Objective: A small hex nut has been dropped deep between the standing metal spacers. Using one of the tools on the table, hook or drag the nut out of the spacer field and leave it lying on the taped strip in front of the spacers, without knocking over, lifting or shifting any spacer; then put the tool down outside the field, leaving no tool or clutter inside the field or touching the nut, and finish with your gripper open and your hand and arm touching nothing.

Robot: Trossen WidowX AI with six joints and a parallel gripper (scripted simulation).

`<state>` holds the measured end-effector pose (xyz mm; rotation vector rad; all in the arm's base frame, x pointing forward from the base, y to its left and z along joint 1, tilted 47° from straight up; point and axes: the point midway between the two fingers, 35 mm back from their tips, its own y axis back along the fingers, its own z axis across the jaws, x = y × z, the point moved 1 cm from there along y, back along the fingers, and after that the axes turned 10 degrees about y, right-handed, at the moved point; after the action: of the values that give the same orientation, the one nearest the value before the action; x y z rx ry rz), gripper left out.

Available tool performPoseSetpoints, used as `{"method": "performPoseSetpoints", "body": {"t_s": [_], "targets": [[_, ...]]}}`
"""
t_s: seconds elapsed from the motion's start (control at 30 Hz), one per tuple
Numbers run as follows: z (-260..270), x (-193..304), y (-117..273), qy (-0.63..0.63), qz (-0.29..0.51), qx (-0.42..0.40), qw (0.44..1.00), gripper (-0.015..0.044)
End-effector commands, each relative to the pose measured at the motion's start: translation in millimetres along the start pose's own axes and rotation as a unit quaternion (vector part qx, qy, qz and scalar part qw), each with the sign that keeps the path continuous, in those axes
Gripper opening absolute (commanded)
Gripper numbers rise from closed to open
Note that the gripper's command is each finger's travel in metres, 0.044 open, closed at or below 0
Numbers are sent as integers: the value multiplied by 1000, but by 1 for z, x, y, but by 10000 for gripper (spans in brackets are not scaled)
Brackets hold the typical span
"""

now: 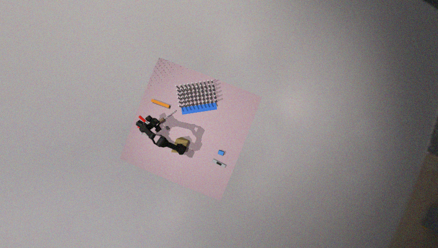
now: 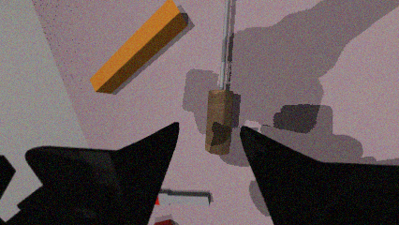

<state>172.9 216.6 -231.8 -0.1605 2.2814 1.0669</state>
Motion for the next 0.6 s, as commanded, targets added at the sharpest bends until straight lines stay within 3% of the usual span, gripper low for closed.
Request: {"method": "performPoseSetpoints", "body": {"t_s": [0.0,0.57], "targets": [[0,0,0,-2,-3,1,1000,280],[-3,7,-19,-2,-3,0,1000,280]]}}
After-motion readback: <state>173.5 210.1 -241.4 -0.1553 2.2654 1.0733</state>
